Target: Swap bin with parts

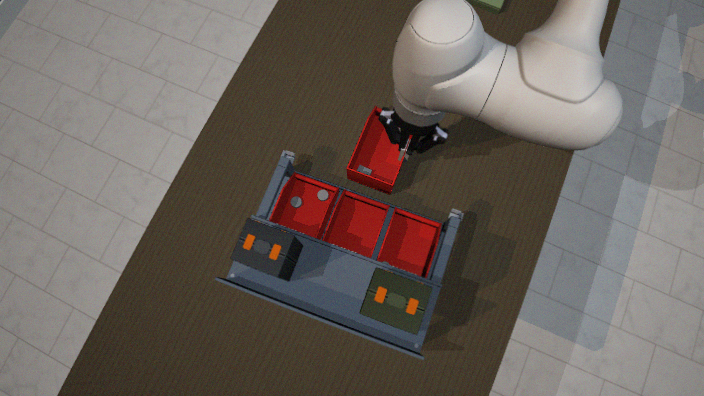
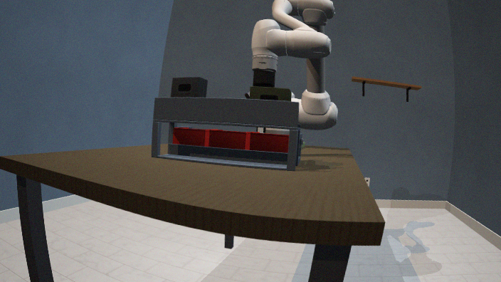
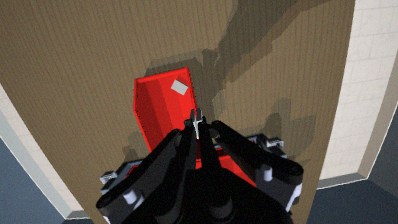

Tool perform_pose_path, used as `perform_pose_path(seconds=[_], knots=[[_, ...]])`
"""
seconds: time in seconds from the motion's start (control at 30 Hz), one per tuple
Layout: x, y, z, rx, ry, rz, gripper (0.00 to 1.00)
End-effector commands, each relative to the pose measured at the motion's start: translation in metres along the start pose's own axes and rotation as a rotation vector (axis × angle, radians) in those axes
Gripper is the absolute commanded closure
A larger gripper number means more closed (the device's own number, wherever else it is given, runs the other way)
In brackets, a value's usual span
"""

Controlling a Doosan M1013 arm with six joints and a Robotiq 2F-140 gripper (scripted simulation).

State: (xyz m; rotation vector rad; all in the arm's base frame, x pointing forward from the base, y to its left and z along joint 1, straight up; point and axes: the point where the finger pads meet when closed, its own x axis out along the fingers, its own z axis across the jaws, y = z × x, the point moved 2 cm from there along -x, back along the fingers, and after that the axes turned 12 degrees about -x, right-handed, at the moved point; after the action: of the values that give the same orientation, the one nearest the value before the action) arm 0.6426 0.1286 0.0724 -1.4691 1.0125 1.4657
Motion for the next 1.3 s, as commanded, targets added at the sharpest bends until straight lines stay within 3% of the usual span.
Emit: perform_pose_path(seconds=[0.0,0.53,1.27], knots=[[0.0,0.0,0.0,0.0,0.0,0.0,0.9],[-0.008,0.0,0.0,0.0,0.0,0.0,0.9],[-0.063,0.0,0.0,0.0,0.0,0.0,0.9]])
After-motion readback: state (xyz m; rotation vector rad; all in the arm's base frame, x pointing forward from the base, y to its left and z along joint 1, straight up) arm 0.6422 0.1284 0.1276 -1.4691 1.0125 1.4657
